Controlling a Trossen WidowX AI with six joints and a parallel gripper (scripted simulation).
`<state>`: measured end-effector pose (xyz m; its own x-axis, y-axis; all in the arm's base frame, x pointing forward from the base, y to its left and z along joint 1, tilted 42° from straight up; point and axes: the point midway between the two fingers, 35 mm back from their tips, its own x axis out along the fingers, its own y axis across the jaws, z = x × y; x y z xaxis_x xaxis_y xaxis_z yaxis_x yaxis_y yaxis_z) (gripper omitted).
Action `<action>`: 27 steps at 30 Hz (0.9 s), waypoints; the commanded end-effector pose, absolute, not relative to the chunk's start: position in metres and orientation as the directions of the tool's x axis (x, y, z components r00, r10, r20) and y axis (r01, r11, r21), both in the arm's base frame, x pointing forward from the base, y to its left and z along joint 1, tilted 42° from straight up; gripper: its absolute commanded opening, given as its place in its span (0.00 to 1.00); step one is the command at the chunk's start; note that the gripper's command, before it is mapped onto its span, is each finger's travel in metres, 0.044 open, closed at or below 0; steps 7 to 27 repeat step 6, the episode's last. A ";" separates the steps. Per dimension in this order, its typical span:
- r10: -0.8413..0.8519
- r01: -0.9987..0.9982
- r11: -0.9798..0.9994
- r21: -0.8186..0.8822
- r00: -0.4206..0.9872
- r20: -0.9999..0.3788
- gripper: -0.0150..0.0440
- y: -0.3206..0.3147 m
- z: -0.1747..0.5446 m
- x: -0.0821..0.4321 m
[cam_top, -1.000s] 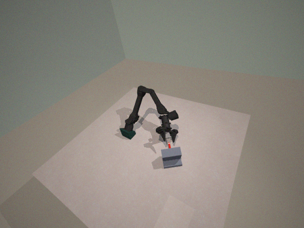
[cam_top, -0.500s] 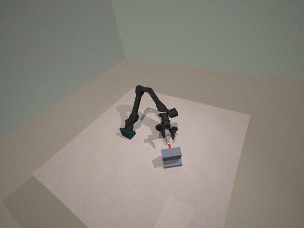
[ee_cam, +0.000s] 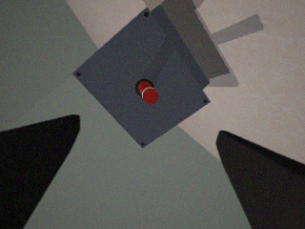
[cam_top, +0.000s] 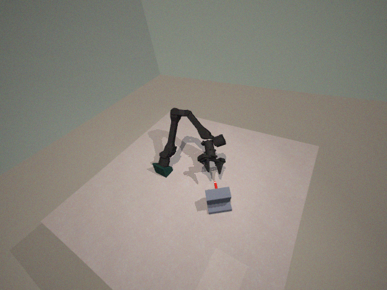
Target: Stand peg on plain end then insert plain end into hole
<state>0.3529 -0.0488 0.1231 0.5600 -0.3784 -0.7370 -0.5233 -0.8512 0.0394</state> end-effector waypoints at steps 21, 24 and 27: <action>-0.380 -0.527 -0.849 0.036 0.562 -0.734 1.00 -0.044 0.134 0.345; -0.380 -0.527 -0.849 0.036 0.562 -0.734 1.00 -0.044 0.134 0.345; -0.380 -0.527 -0.849 0.036 0.562 -0.734 1.00 -0.044 0.134 0.345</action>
